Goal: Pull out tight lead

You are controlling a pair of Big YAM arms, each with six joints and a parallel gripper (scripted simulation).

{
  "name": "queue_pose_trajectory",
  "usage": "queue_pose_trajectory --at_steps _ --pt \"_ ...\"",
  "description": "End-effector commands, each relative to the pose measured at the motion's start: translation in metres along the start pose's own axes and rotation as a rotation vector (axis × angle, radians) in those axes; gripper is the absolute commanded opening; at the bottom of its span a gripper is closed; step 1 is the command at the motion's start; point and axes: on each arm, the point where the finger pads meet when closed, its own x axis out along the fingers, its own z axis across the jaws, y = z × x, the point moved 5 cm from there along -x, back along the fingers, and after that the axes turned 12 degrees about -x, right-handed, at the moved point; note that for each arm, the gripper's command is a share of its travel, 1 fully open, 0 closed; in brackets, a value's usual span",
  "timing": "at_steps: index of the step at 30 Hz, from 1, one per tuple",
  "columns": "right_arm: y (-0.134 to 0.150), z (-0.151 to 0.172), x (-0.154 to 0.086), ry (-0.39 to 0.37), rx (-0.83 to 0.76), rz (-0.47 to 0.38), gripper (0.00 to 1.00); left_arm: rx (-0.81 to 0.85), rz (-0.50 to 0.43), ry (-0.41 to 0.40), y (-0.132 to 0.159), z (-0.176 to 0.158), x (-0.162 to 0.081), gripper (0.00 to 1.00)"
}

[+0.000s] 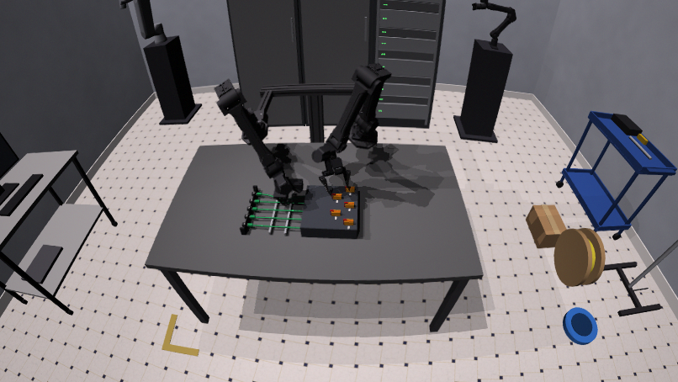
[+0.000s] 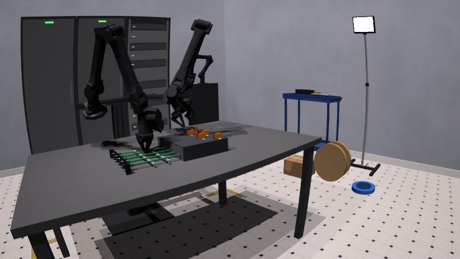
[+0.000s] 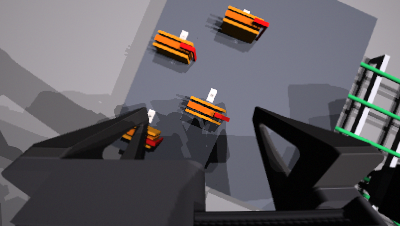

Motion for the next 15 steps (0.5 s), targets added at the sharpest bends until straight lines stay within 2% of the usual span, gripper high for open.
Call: queue_pose_trajectory --at_steps 1,15 --pt "-0.0005 -0.0074 -0.0021 0.022 0.01 -0.008 0.11 -0.037 -0.014 0.024 -0.0055 -0.011 -0.0012 1.0" --pt "-0.0005 -0.0037 -0.0019 0.019 0.017 -0.007 0.0 -0.037 -0.014 0.024 -0.0055 -0.011 -0.0012 1.0"
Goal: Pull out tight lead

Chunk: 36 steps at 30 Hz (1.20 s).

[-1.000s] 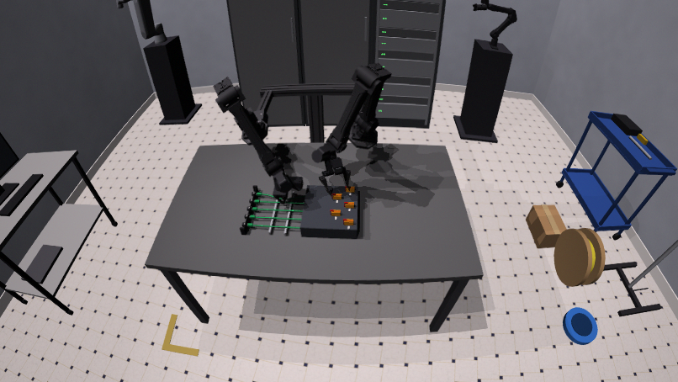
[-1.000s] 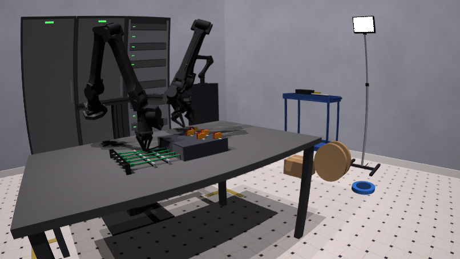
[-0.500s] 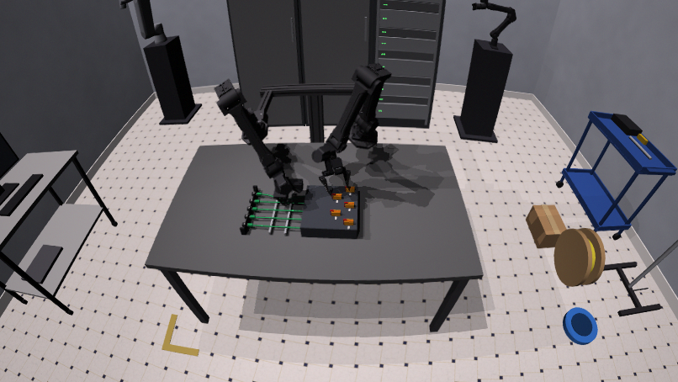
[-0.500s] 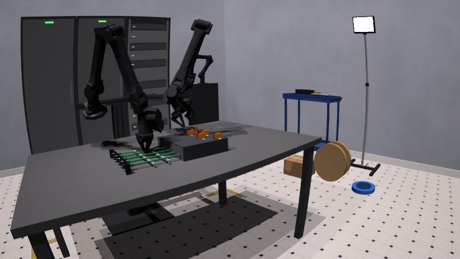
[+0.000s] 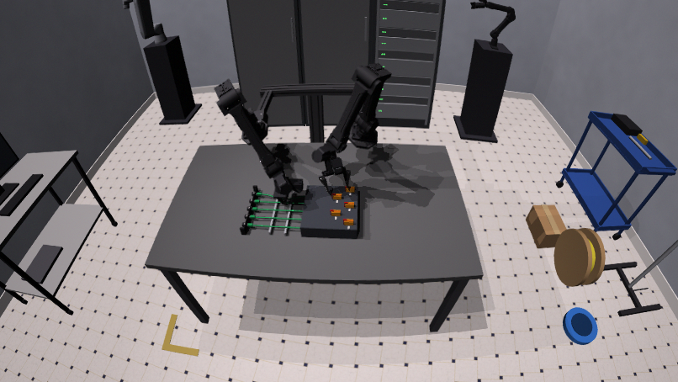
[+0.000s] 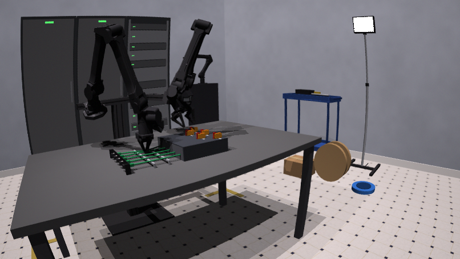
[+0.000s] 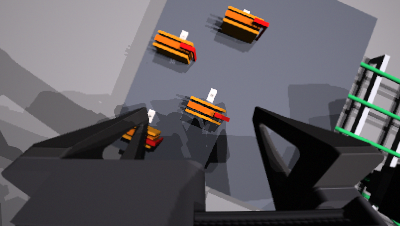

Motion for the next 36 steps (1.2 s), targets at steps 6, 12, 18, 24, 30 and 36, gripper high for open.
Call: queue_pose_trajectory --at_steps 6,12,18,24,30,36 --pt "0.0 -0.003 -0.002 0.017 0.016 -0.007 0.0 0.137 -0.006 0.038 -0.011 -0.024 -0.002 0.43" --pt "0.0 -0.003 -0.002 0.01 0.006 -0.004 0.0 0.381 0.036 0.041 -0.019 -0.034 0.006 0.35" --pt "0.0 -0.003 -0.002 0.01 0.006 -0.004 0.0 0.631 0.1 0.066 -0.025 -0.041 0.011 0.35" --pt "0.0 -0.003 -0.002 0.01 0.006 -0.004 0.0 0.875 0.156 0.107 -0.031 -0.045 0.015 0.35" --pt "0.0 -0.003 -0.002 0.01 0.006 -0.004 0.0 1.071 0.195 0.15 -0.037 -0.048 0.018 0.35" --pt "0.0 -0.003 -0.002 0.01 0.006 -0.004 0.0 1.32 0.242 0.228 -0.046 -0.051 0.021 0.35"
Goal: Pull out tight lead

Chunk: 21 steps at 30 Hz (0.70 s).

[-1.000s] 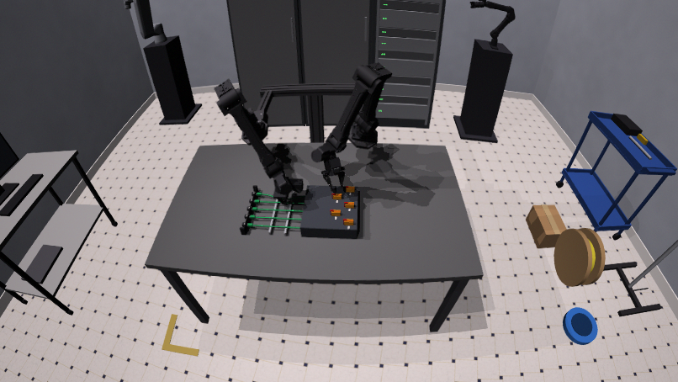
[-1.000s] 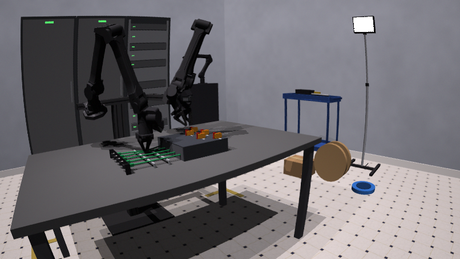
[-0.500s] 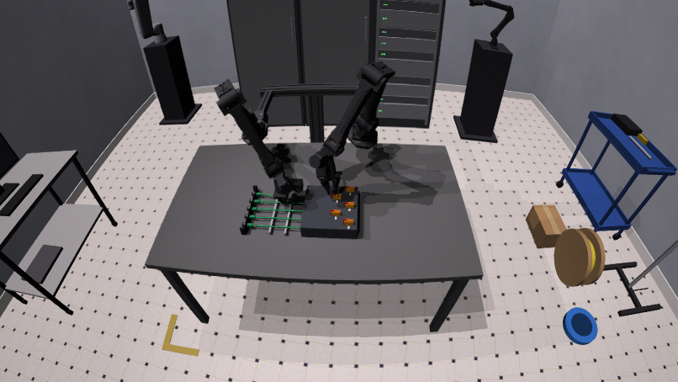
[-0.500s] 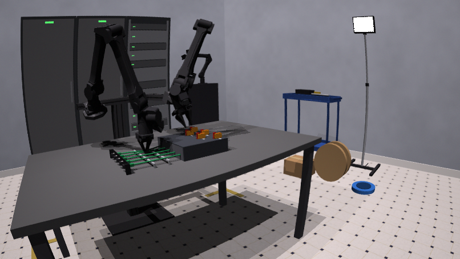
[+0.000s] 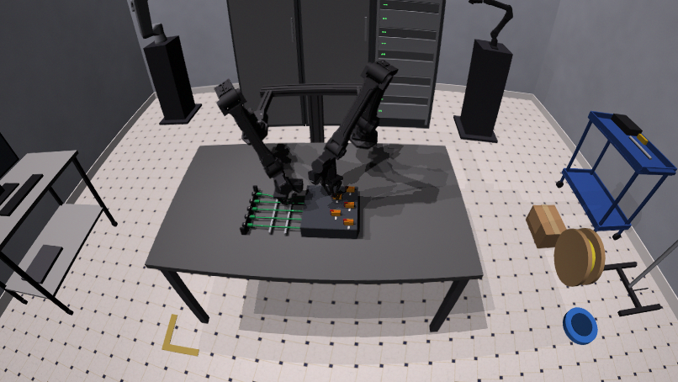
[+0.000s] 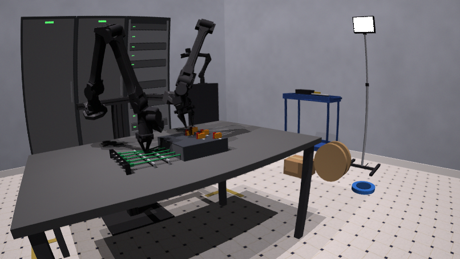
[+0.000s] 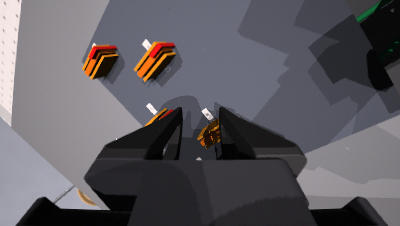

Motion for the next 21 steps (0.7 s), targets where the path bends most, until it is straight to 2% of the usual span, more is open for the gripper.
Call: queue_pose_trajectory --at_steps 1,5,7,16,18,21 --pt "0.0 -0.003 -0.002 0.01 0.006 -0.004 0.0 0.227 -0.01 0.031 -0.017 0.011 -0.003 0.35" --pt "0.0 -0.003 -0.002 0.01 0.006 -0.004 0.0 0.385 -0.003 0.077 -0.021 0.016 -0.004 0.35" --pt "0.0 -0.003 -0.002 0.01 0.006 -0.004 0.0 0.385 -0.003 0.077 -0.021 0.016 -0.004 0.35" --pt "0.0 -0.003 -0.002 0.01 0.006 -0.004 0.0 0.759 -0.011 0.204 -0.025 0.029 -0.008 0.35" --pt "0.0 -0.003 -0.002 0.01 0.006 -0.004 0.0 0.789 0.061 0.267 0.003 0.022 0.002 0.35" --pt "0.0 -0.003 -0.002 0.01 0.006 -0.004 0.0 0.811 0.123 0.32 0.031 0.018 0.005 0.35"
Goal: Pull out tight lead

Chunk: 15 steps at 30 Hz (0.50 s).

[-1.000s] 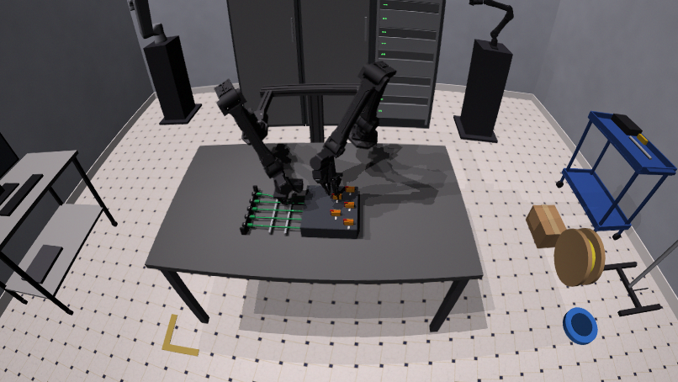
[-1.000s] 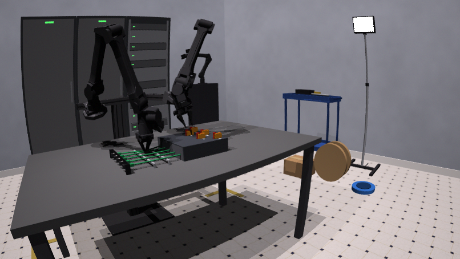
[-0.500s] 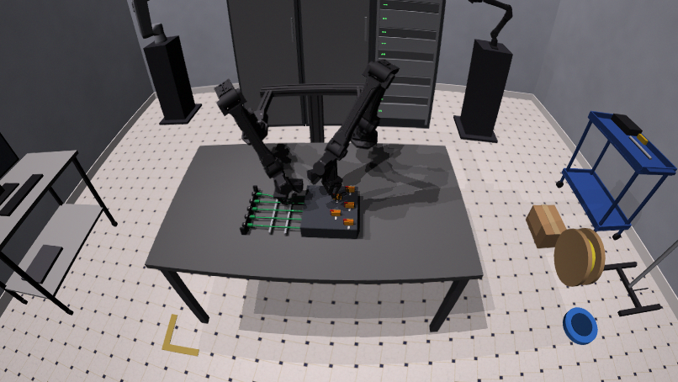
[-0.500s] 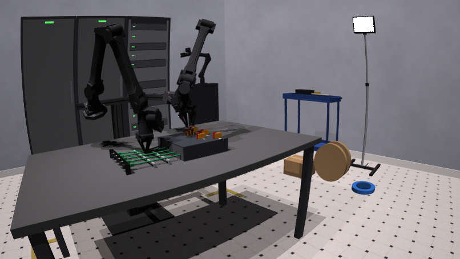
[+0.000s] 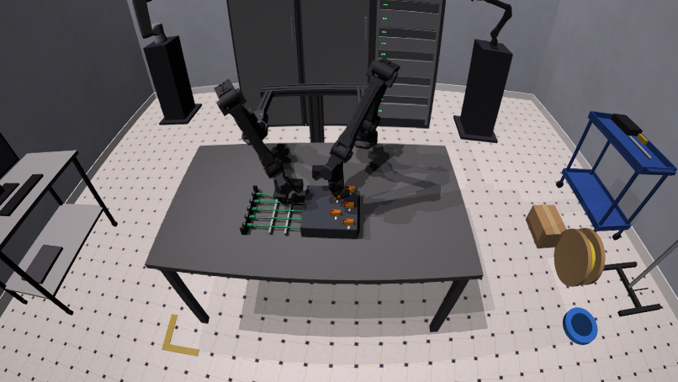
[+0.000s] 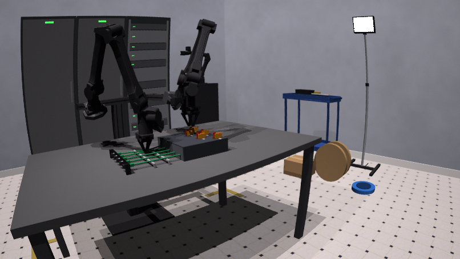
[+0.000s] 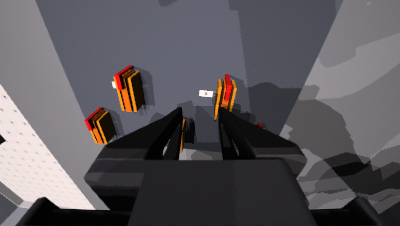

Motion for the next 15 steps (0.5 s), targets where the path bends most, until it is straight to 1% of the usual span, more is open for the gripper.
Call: queue_pose_trajectory --at_steps 1,4,8,10,15 --pt "0.0 -0.003 -0.002 0.01 0.006 -0.004 0.0 0.096 0.06 0.084 0.02 -0.019 0.012 0.35" --pt "0.0 -0.003 -0.002 0.01 0.006 -0.004 0.0 0.094 0.06 0.086 0.018 -0.023 0.011 0.35" --pt "0.0 -0.003 -0.002 0.01 0.006 -0.004 0.0 0.075 0.04 0.061 0.014 -0.015 0.007 0.35" --pt "0.0 -0.003 -0.002 0.01 0.006 -0.004 0.0 0.084 0.036 0.057 0.009 -0.011 0.013 0.35" --pt "0.0 -0.003 -0.002 0.01 0.006 -0.004 0.0 0.073 0.041 0.059 0.011 -0.009 0.021 0.35"
